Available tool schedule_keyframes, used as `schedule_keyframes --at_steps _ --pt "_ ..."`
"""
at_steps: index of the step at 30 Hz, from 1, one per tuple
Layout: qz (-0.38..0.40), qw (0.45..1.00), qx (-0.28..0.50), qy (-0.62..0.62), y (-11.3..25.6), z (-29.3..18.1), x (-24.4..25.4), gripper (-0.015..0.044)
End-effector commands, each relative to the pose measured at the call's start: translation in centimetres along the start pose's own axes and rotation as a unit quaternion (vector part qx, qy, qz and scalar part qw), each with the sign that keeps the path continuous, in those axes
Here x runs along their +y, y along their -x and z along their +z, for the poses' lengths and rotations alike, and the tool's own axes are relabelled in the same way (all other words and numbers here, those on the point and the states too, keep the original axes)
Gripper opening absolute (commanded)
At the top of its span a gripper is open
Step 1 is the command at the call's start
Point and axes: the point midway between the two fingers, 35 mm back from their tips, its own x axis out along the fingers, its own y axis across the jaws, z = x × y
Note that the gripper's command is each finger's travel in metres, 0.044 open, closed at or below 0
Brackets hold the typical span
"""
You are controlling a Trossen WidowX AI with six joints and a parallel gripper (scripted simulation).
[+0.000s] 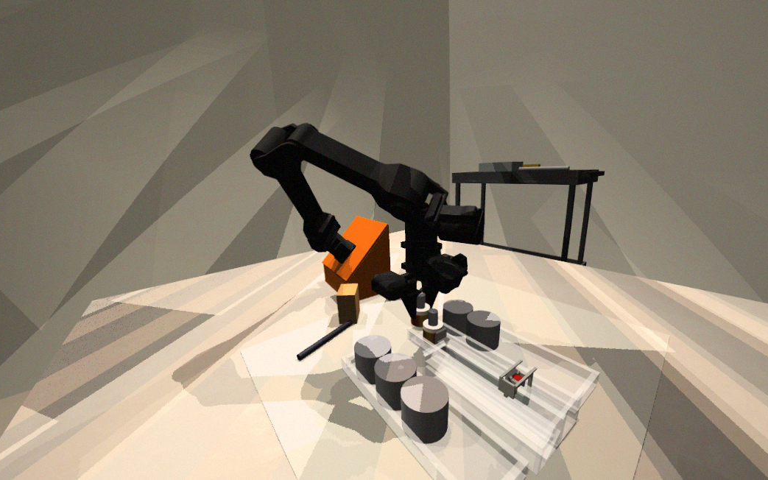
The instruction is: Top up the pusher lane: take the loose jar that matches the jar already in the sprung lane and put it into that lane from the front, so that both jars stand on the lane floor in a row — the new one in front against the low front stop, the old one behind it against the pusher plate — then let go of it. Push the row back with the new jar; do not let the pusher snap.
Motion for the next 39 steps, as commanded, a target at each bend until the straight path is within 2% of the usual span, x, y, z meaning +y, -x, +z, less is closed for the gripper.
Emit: schedule_keyframes --at_steps 1,39 --pt "-0.003 1.000 -0.012 -0.008 0.3 1.1 -0.3 0.0000" --pt "-0.003 1.000 -0.012 -0.009 0.8 2.2 -0.5 0.0000"
